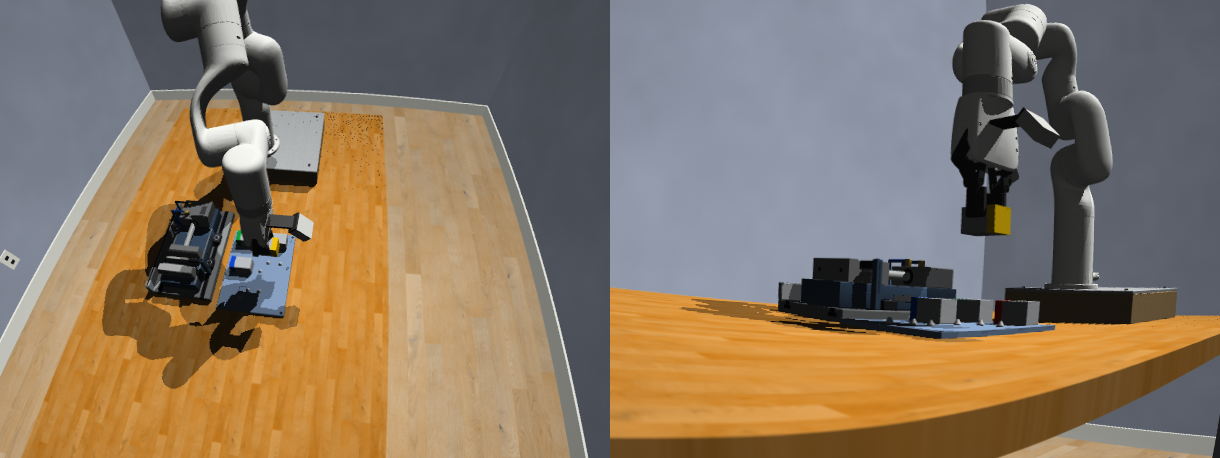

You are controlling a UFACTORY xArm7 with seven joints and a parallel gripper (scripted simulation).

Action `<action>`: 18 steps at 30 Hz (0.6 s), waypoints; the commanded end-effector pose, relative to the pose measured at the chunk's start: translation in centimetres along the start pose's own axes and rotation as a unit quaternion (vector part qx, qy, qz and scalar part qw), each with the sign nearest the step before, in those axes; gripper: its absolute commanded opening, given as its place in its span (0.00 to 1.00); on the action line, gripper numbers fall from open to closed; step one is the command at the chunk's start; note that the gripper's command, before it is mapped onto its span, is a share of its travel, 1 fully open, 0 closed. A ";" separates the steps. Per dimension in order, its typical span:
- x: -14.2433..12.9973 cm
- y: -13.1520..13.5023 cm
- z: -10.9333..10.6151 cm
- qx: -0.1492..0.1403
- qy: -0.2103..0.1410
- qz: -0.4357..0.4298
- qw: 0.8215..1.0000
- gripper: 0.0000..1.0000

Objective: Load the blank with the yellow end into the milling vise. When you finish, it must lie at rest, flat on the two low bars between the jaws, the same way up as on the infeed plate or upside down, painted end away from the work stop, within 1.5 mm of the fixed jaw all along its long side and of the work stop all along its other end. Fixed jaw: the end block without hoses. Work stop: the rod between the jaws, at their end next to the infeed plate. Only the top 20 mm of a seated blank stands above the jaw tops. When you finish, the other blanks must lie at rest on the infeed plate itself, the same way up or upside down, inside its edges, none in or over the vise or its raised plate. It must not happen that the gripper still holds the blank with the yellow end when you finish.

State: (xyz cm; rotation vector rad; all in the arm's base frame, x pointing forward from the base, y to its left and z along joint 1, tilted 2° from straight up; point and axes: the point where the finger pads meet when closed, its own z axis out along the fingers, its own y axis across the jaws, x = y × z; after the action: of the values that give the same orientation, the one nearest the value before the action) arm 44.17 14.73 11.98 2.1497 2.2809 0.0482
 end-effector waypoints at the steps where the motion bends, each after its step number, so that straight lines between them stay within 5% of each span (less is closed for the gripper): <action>1: 0.0 0.1 -0.1 -0.002 0.000 0.045 0.999 0.00; 18: 0.0 0.1 0.0 -0.002 0.001 0.158 0.987 0.00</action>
State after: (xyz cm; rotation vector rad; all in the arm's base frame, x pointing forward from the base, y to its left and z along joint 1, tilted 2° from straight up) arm 44.17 14.74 11.81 2.4160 2.0044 0.0505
